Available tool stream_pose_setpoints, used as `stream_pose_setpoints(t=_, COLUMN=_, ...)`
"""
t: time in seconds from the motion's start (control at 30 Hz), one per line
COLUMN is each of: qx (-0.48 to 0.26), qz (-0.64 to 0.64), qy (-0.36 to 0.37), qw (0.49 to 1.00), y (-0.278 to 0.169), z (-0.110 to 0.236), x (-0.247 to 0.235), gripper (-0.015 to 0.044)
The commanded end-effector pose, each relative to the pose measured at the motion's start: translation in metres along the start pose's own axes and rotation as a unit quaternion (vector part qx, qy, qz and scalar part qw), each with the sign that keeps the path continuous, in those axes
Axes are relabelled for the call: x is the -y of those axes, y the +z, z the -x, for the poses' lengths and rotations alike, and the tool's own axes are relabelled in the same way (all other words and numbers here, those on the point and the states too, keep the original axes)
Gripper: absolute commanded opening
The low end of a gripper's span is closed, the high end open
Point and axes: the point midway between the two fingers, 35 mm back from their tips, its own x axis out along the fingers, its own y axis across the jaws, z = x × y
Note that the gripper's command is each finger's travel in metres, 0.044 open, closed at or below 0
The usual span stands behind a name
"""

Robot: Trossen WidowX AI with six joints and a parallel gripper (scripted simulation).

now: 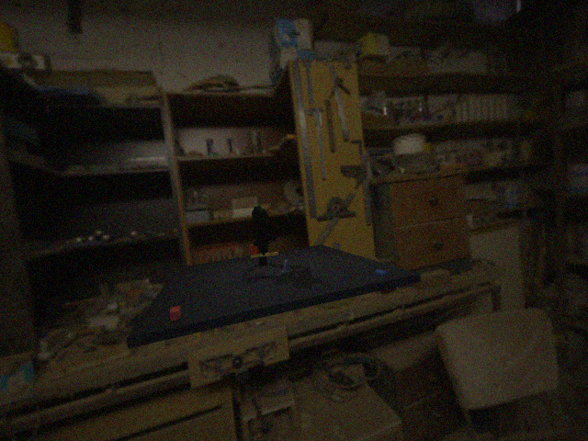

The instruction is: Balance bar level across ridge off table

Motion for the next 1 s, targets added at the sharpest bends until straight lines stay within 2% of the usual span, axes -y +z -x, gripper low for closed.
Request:
stream_pose_setpoints(t=0.0, qx=0.002, qz=0.027, qy=-0.002, qw=1.000, y=0.013, z=0.002, x=-0.001, gripper=0.0000)
stream_pose_setpoints(t=0.97, qx=0.006, qz=0.225, qy=-0.001, qw=0.974, y=0.112, z=0.002, x=-0.046, gripper=0.0000)
